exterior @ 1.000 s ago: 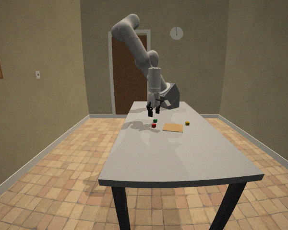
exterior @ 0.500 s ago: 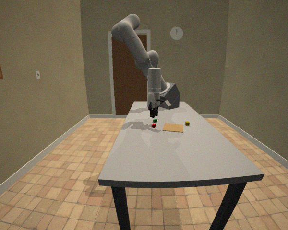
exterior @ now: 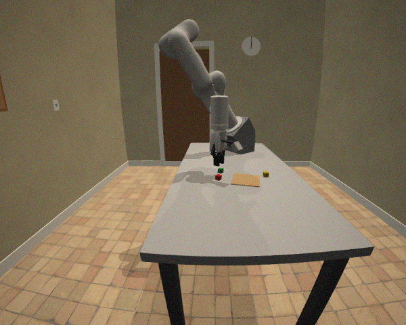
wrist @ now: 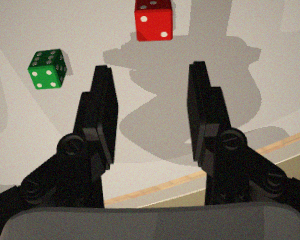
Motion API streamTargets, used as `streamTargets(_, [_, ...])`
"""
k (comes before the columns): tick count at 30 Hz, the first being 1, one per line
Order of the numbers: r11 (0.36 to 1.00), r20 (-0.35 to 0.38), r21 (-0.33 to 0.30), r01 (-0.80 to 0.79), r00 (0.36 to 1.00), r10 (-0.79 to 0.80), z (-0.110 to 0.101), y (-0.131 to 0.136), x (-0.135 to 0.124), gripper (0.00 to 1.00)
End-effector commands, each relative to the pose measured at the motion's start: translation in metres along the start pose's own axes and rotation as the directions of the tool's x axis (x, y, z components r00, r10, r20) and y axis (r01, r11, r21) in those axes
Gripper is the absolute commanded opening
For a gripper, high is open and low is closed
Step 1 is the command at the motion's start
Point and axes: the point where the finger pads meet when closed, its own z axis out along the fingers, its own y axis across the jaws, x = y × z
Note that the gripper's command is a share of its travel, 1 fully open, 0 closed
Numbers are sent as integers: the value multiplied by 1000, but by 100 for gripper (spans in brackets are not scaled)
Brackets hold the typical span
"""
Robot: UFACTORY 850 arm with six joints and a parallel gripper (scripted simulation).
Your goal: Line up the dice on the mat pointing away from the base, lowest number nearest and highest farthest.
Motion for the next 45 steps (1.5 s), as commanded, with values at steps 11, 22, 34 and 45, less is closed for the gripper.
streamTargets(11, [1000, -1, -1, 0, 1000, 0, 0, 1, 0, 42])
streamTargets(22, [1000, 0, 0, 3, 1000, -3, 6, 1, 0, 42])
streamTargets(34, [1000, 0, 0, 3, 1000, -3, 18, 1, 0, 42])
streamTargets(45, [1000, 0, 0, 3, 1000, -3, 34, 2, 1, 42])
